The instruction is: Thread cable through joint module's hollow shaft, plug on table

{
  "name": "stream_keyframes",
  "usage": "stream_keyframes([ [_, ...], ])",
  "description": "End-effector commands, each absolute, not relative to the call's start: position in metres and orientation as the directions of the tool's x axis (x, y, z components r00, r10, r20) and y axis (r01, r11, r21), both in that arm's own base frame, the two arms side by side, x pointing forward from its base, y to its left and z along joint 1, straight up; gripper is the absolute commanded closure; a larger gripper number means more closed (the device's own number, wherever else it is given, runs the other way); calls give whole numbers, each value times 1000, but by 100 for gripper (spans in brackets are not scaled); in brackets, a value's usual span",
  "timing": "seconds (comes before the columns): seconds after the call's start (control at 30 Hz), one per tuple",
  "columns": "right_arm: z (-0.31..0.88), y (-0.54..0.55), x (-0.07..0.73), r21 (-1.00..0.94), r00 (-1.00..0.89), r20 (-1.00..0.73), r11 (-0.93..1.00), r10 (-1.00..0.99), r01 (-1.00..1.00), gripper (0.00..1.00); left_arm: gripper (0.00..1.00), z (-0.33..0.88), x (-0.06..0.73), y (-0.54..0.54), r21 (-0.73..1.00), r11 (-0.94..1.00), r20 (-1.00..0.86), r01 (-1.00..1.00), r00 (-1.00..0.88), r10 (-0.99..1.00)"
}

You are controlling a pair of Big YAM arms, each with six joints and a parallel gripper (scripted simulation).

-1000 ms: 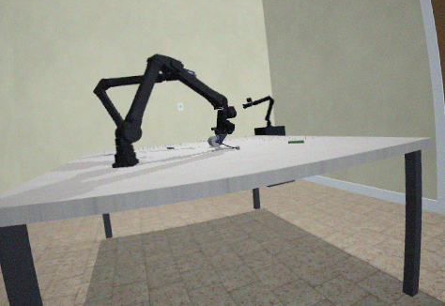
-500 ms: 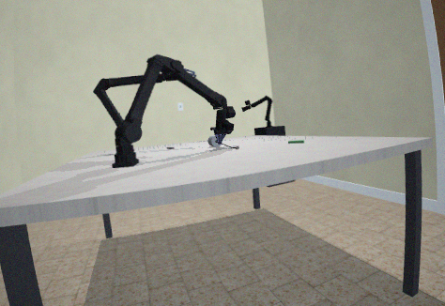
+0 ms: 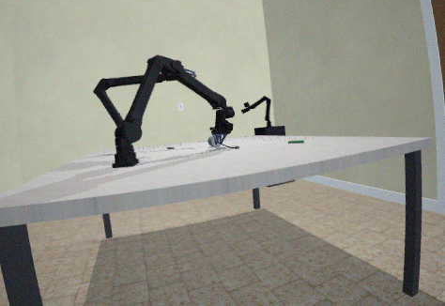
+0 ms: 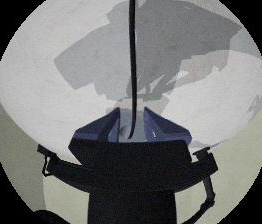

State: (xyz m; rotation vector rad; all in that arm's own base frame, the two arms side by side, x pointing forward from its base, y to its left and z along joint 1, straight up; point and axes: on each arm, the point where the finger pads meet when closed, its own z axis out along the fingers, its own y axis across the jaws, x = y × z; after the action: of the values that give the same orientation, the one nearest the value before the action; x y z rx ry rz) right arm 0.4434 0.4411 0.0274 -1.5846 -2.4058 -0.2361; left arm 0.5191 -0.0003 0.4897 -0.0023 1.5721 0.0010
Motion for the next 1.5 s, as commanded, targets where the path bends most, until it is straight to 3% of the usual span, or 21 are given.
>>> stream_keyframes([
  [0.0, 26, 441, 458, -4, -351, 293, 368, 889, 930, 68, 4, 532, 519, 3, 5, 1000, -998, -9, 68, 5],
  [1.3, 22, 398, 464, 14, -409, 300, 425, 862, 905, 68, 4, 532, 519, 3, 5, 1000, -998, -9, 68, 5],
  [1.33, 30, 401, 468, 33, -414, 304, 425, 858, 904, 100, 4, 532, 519, 3, 5, 1000, -998, -9, 68, 5],
  [1.47, 32, 412, 456, 35, -439, 304, 451, 845, 892, 100, 4, 532, 519, 3, 5, 1000, -998, -9, 68, 5],
])
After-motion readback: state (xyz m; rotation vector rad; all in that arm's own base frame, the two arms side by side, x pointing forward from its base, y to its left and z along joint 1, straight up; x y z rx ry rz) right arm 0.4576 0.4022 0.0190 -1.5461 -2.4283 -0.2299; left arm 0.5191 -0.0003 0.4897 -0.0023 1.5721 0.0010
